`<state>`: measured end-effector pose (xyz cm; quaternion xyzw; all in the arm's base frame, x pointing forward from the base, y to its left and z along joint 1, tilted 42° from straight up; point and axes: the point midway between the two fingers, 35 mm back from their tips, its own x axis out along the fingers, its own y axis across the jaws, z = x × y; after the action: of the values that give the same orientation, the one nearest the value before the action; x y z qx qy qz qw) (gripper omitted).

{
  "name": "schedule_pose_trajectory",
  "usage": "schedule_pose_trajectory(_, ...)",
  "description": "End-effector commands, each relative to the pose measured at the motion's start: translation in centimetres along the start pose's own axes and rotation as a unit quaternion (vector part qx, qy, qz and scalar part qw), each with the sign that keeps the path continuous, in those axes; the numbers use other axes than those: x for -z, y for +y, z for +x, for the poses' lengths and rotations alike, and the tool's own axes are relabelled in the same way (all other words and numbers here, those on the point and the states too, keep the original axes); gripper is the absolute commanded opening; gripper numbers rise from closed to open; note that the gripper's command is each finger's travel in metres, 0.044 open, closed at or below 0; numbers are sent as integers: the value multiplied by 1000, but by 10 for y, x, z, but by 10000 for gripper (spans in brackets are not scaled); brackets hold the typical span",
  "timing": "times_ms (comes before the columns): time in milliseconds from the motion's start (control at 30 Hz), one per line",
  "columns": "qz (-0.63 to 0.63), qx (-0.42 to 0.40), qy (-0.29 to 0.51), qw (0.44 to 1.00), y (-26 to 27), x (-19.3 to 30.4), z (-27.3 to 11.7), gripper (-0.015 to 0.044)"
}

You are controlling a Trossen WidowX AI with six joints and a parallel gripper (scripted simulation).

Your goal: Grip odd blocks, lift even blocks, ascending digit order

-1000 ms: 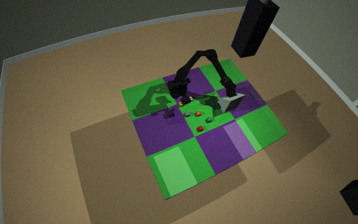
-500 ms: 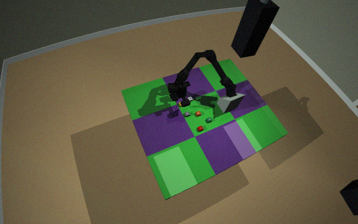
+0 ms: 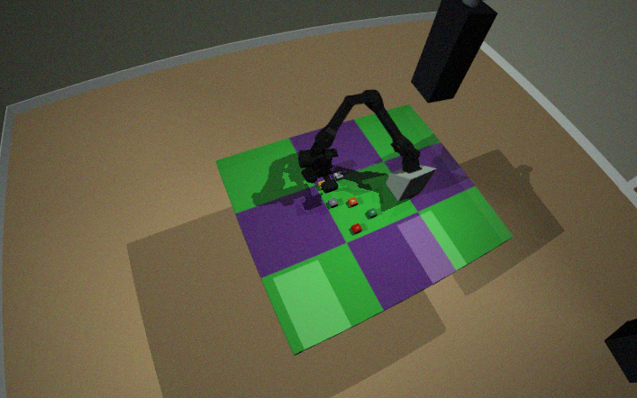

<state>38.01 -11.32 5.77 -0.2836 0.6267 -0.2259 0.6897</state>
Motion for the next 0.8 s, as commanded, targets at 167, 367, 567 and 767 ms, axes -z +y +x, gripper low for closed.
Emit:
schedule_pose_trajectory(167, -6, -3, 4, 1000, 3, 2, 4, 190)
schedule_pose_trajectory(367, -6, -3, 4, 1000, 3, 2, 4, 120)
schedule_pose_trajectory(567, -6, -3, 4, 1000, 3, 2, 4, 120)
schedule_pose_trajectory(767, -6, -3, 4, 1000, 3, 2, 4, 120)
